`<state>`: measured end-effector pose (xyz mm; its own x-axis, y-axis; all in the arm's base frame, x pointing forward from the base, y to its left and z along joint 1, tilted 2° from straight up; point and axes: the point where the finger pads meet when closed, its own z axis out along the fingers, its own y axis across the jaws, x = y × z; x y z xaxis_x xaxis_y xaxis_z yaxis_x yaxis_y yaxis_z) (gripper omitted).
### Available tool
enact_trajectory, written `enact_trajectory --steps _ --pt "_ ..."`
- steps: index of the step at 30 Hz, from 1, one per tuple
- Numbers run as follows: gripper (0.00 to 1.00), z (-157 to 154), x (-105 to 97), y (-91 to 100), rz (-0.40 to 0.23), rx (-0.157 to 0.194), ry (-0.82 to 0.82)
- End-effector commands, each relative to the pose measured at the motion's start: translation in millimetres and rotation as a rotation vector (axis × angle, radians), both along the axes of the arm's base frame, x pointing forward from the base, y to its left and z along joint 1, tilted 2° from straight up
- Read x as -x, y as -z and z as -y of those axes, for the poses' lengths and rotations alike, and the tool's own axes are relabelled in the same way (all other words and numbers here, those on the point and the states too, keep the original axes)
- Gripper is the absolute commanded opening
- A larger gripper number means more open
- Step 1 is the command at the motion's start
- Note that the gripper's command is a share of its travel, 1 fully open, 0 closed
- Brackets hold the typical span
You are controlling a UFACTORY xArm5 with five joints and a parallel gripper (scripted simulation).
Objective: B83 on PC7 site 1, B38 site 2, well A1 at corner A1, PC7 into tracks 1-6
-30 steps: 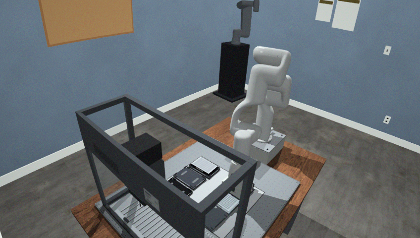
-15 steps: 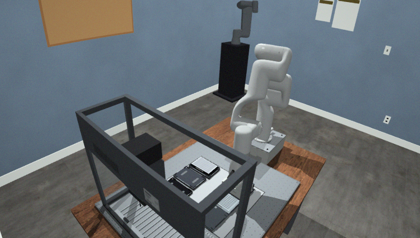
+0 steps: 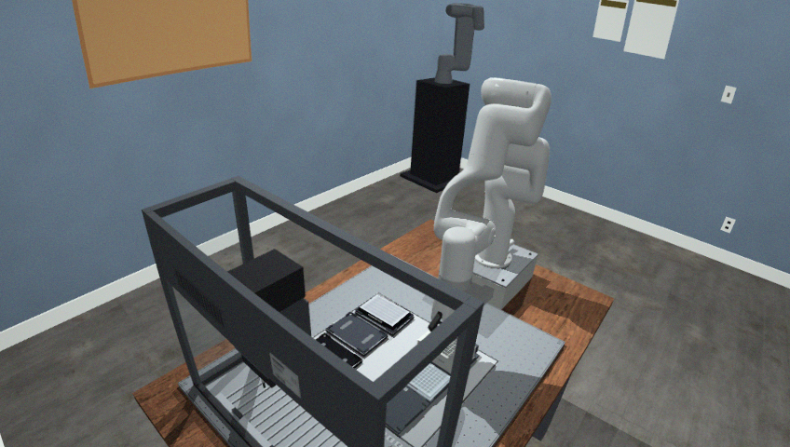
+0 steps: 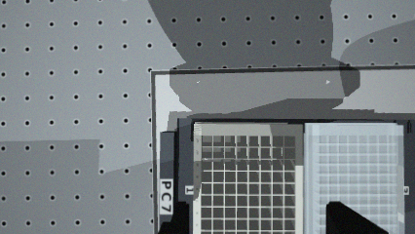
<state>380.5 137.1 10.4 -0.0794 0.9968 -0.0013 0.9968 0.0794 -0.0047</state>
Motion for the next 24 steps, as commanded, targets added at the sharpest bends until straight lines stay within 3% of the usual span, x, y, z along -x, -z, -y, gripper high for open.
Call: enact_trajectory --steps 1,24 --pt "1.0 -1 -1 -6.7 0.012 0.024 0.0" --pt "1.0 -1 -1 -40.1 0.012 0.024 0.0"
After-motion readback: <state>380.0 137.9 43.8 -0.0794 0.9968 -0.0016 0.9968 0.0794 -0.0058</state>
